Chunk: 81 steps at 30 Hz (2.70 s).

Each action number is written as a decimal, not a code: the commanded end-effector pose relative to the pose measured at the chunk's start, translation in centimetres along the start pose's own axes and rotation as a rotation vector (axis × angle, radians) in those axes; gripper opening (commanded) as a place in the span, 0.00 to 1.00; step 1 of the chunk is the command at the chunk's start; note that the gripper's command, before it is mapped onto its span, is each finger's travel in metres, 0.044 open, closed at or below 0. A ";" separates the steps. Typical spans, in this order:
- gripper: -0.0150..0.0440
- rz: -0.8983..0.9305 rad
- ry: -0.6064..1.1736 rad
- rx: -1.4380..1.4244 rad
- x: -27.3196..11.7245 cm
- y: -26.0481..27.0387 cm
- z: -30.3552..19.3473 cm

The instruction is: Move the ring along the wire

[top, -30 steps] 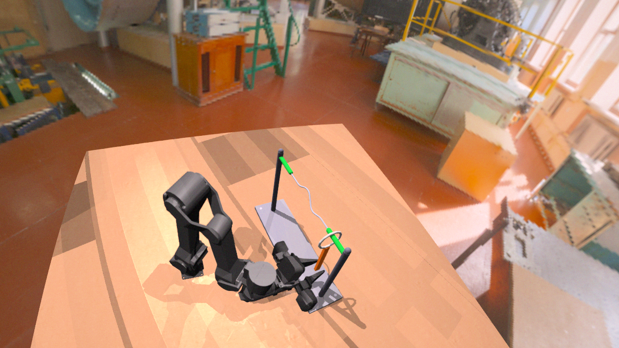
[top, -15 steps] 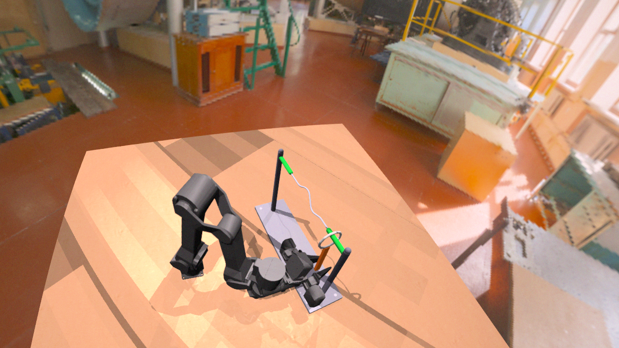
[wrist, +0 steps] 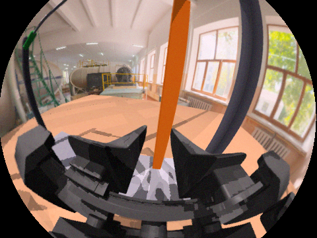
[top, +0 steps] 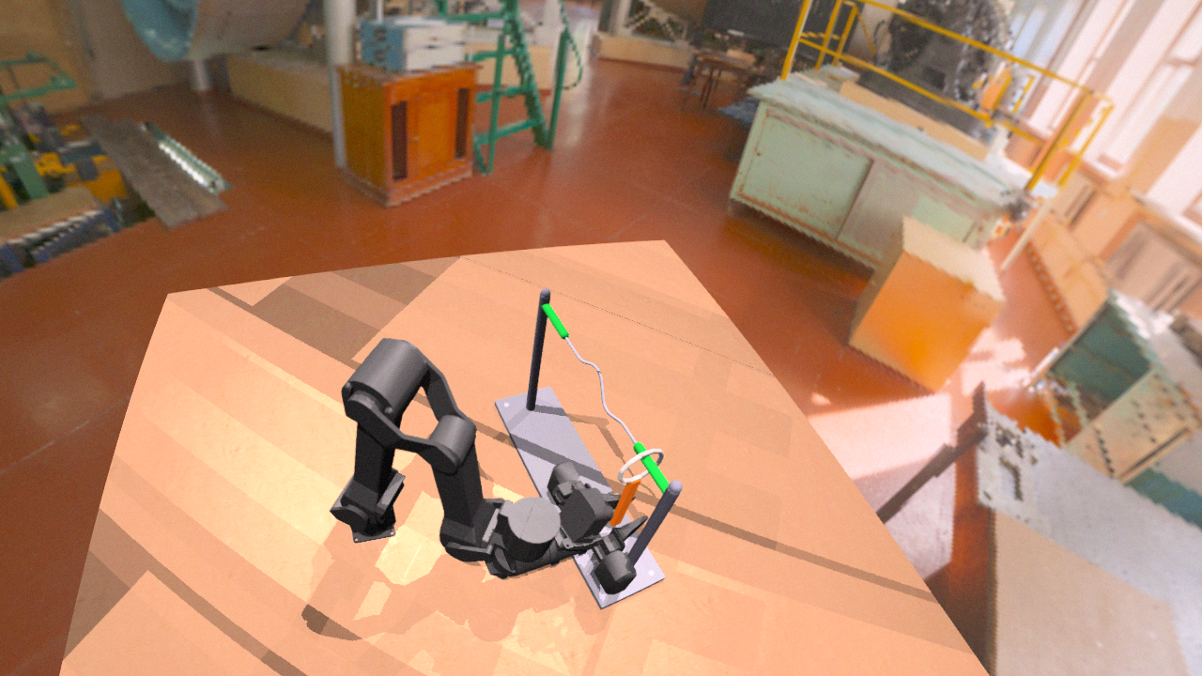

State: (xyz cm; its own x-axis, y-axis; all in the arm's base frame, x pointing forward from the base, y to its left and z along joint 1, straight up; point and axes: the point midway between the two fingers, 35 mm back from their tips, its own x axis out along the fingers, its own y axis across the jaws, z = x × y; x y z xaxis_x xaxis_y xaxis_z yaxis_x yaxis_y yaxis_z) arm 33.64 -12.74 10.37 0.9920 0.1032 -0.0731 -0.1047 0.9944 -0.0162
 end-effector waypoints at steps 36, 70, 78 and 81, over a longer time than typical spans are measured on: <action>0.00 0.000 0.001 0.001 0.0 0.0 0.1; 0.00 -0.002 0.000 0.002 -0.1 -0.1 1.9; 0.00 -0.002 0.000 0.002 -0.1 -0.1 1.9; 0.00 -0.002 0.000 0.002 -0.1 -0.1 1.9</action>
State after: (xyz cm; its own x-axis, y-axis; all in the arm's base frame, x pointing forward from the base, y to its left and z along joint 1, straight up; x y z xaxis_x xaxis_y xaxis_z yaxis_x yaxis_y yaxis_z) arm 33.65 -12.74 12.00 0.9915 0.1035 -0.0782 -0.1047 0.9944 -0.0110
